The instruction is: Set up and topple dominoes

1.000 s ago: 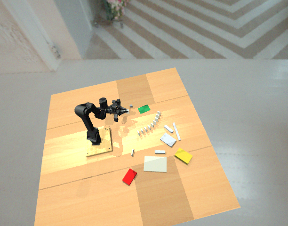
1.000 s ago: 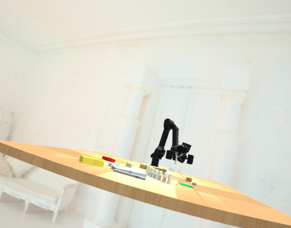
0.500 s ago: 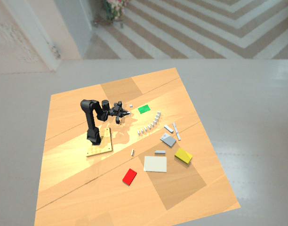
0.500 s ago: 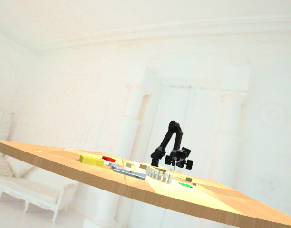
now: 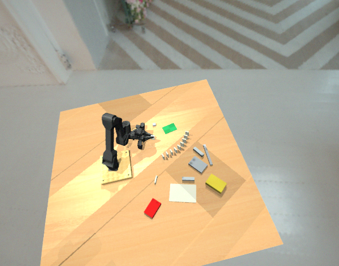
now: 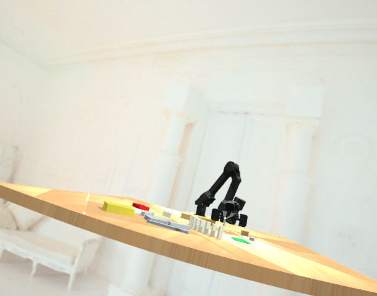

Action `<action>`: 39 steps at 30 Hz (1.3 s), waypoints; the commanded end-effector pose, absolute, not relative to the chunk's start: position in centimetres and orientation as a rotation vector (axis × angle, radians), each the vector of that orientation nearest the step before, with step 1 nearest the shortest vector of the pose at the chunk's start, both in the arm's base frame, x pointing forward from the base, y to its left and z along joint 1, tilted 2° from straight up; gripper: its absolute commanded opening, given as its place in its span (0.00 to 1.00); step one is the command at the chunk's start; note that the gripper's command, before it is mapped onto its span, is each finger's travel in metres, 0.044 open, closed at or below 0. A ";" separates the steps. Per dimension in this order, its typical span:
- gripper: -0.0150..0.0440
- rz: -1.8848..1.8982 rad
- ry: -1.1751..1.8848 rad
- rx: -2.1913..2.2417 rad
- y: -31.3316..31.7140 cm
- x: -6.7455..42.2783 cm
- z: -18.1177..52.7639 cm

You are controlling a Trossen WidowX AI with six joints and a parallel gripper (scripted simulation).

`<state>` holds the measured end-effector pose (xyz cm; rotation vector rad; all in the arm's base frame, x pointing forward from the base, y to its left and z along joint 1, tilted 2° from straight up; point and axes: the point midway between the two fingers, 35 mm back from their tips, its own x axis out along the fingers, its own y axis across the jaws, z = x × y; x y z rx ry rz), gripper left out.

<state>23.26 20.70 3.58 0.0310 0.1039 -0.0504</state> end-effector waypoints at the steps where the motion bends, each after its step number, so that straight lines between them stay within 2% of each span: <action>1: 0.29 -0.046 0.108 0.044 20.6 23.3 2.7; 16: 0.29 -0.047 0.112 0.048 20.4 23.3 1.8; 32: 1.00 -0.047 0.112 0.048 20.4 23.3 1.9; 39: 1.00 -0.051 0.112 0.041 20.5 23.3 5.9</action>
